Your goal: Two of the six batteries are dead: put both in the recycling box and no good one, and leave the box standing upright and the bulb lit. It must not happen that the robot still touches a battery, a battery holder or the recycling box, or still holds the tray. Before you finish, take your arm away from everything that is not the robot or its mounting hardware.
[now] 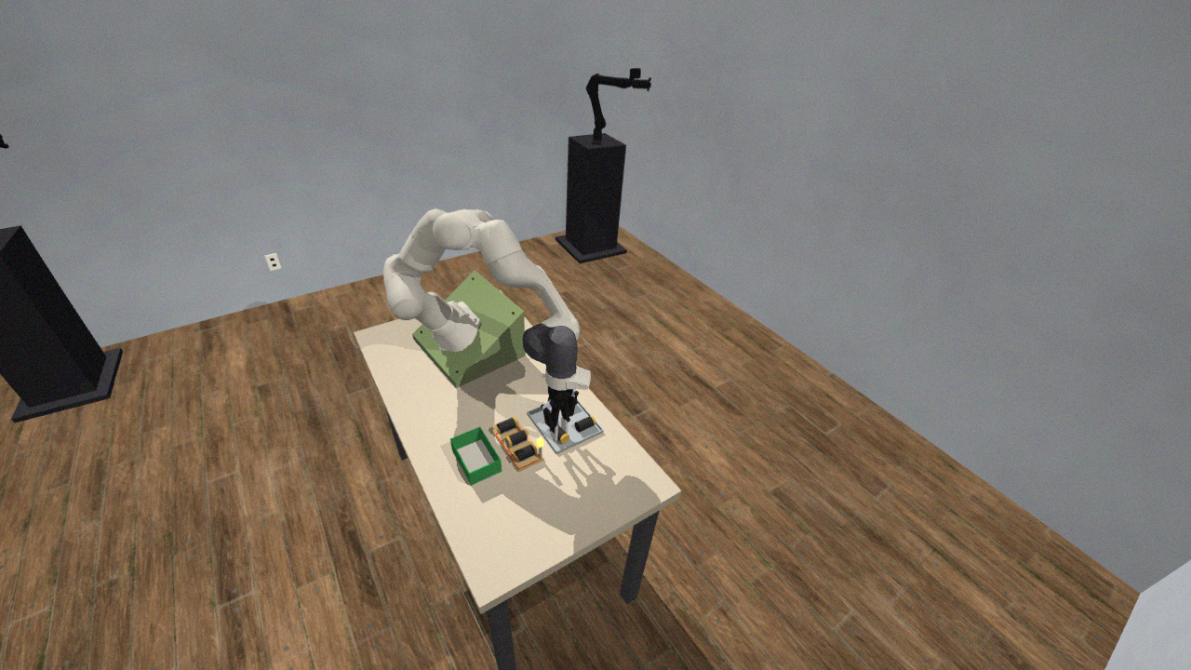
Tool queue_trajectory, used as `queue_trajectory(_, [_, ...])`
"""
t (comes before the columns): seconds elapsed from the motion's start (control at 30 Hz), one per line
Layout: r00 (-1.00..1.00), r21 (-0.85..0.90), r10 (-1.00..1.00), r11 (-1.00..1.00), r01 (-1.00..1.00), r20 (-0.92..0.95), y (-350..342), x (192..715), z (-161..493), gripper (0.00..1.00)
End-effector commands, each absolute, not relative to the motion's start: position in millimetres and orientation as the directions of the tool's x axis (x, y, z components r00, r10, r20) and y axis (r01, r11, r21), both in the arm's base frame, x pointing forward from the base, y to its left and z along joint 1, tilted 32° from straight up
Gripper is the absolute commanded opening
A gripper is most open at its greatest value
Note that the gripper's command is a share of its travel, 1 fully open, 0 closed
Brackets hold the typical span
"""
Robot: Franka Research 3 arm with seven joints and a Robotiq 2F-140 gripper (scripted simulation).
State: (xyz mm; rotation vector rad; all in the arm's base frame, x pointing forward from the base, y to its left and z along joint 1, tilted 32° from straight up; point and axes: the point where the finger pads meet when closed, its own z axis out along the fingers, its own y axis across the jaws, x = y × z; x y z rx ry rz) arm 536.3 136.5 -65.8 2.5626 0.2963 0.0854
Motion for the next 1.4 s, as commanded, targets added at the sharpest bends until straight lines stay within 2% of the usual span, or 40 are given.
queue_trajectory(0.0, [0.972,0.534,0.234,-0.822,0.198,0.0,137,537,-66,0.16])
queue_trajectory(0.6, [0.972,0.534,0.234,-0.822,0.198,0.0,138,537,-65,0.16])
queue_trajectory(0.9, [0.972,0.534,0.234,-0.822,0.198,0.0,157,533,-34,0.16])
queue_trajectory(1.27, [0.972,0.534,0.234,-0.822,0.198,0.0,161,532,-28,0.16])
queue_trajectory(1.37, [0.972,0.534,0.234,-0.822,0.198,0.0,174,528,-6,0.16])
